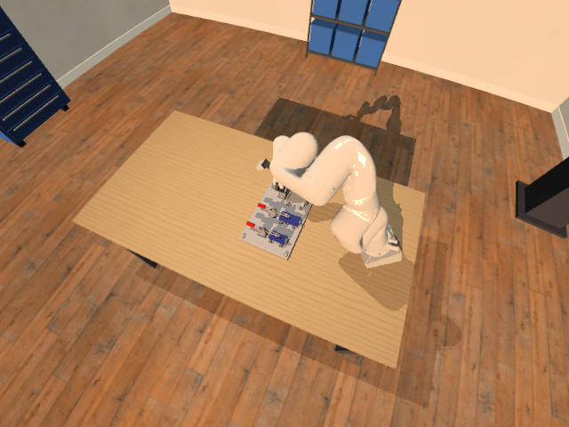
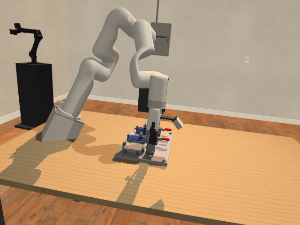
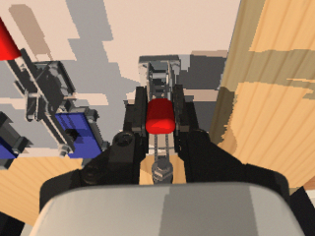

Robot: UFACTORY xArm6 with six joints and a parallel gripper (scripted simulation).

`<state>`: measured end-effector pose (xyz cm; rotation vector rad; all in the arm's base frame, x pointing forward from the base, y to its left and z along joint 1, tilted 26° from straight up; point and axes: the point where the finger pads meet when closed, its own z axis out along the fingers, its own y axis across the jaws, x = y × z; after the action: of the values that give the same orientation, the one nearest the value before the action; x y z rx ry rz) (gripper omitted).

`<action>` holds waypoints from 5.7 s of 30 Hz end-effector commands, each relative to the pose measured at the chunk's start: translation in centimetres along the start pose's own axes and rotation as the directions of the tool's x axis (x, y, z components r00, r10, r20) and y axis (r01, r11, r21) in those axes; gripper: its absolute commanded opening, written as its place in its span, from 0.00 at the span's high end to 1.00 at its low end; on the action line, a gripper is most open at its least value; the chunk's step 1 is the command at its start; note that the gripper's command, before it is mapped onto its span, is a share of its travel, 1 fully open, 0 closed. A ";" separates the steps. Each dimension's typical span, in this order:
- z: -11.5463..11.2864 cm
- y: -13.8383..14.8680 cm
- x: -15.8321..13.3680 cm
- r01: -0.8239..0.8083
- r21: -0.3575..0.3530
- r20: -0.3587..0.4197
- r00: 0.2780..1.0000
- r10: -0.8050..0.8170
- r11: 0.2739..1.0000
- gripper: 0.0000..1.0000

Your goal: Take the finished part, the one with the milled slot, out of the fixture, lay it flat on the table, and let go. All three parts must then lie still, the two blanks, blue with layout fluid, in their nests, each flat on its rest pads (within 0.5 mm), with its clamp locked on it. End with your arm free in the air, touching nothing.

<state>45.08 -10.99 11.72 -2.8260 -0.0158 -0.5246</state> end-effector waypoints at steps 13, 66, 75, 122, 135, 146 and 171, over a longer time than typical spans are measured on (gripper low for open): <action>-0.1 0.0 -0.3 0.001 -0.001 -0.003 1.000 -0.001 1.000 1.00; -0.5 0.0 -0.3 0.001 -0.001 -0.003 1.000 -0.001 1.000 0.53; -2.2 0.0 -0.3 0.001 -0.001 -0.003 1.000 -0.001 1.000 0.53; -4.5 0.0 -0.3 0.001 -0.001 -0.003 1.000 -0.001 1.000 0.00; -4.3 0.0 -0.4 0.001 -0.001 -0.003 1.000 -0.001 1.000 0.00; -4.3 0.0 -1.5 0.001 -0.001 -0.003 1.000 -0.001 1.000 0.00; -4.3 0.0 -8.1 0.001 -0.001 -0.003 1.000 -0.001 1.000 0.00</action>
<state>36.45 -11.74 12.73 -2.8257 -0.0154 -0.5238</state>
